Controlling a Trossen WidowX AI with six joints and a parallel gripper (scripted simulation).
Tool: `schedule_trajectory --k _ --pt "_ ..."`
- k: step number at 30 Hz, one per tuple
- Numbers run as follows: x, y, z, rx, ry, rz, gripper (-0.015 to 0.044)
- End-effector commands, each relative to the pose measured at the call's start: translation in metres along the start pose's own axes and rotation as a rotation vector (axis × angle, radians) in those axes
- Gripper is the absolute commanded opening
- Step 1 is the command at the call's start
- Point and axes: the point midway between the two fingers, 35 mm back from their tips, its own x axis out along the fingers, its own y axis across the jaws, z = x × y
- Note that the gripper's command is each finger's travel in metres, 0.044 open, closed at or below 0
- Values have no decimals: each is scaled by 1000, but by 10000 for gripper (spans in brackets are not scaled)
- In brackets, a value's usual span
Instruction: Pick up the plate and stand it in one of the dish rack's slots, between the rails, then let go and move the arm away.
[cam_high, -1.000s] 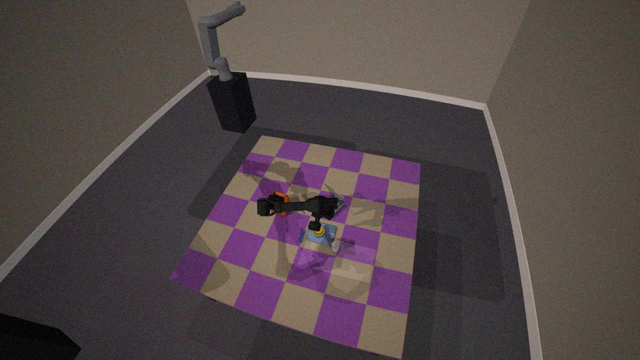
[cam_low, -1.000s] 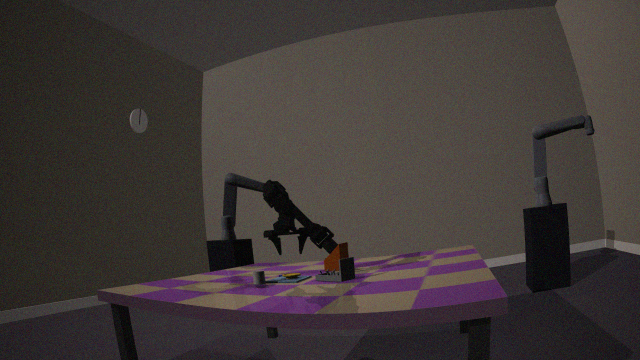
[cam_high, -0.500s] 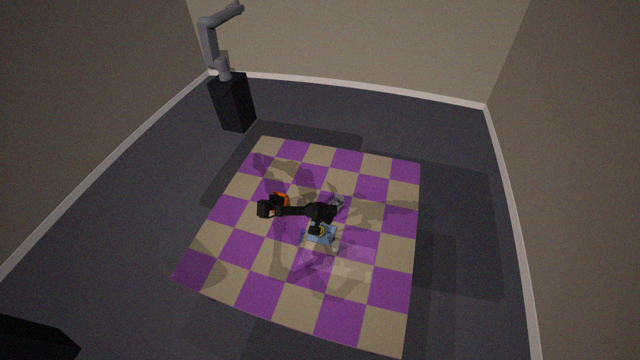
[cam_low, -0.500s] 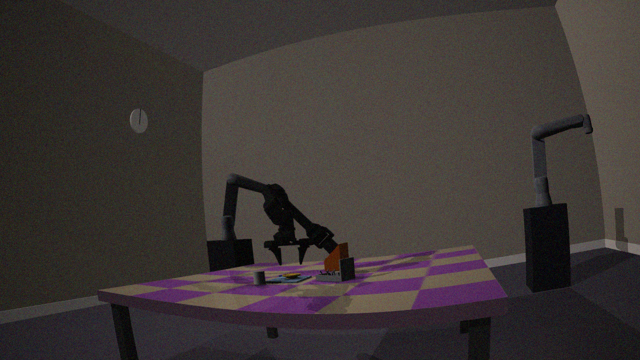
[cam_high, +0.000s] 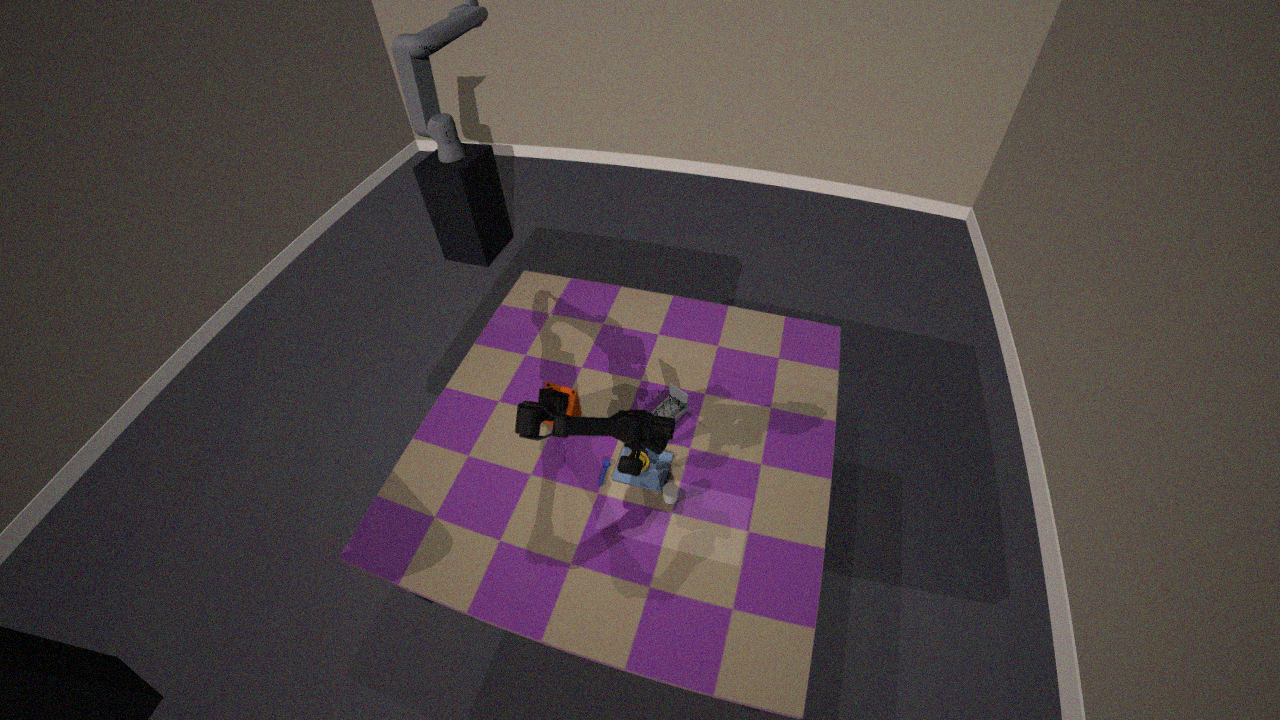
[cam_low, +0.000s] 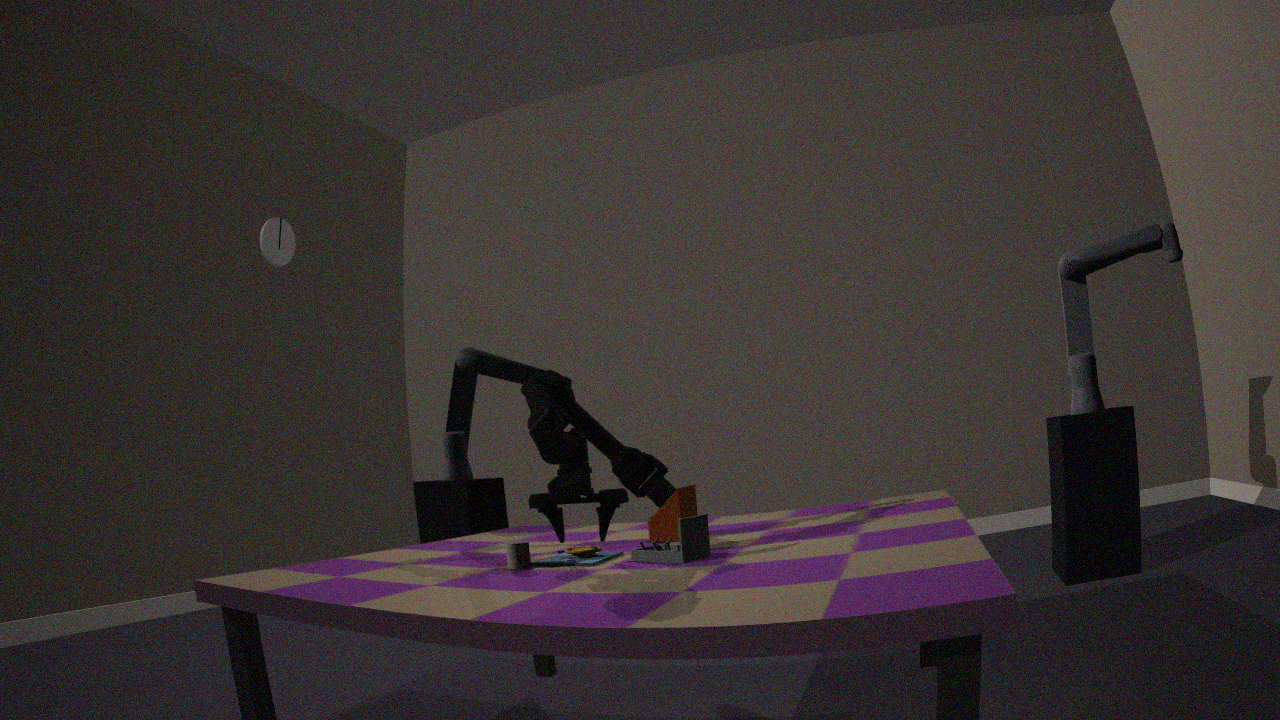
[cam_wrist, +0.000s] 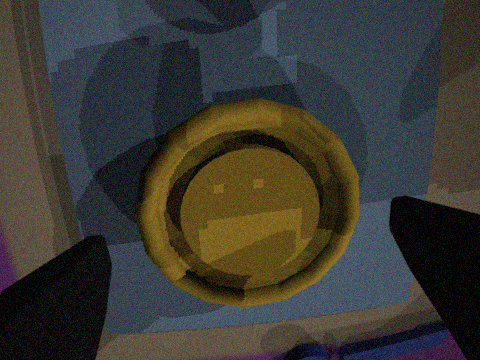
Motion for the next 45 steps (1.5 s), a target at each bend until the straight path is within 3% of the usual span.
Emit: schedule_trajectory --k 1,22,33,45 --pt "9 0 -2 -8 6 -6 400" --pt "27 -1 -3 -7 7 -8 394" --pt "27 -1 -3 -7 7 -8 321" --pt "-17 2 9 -9 1 6 6"
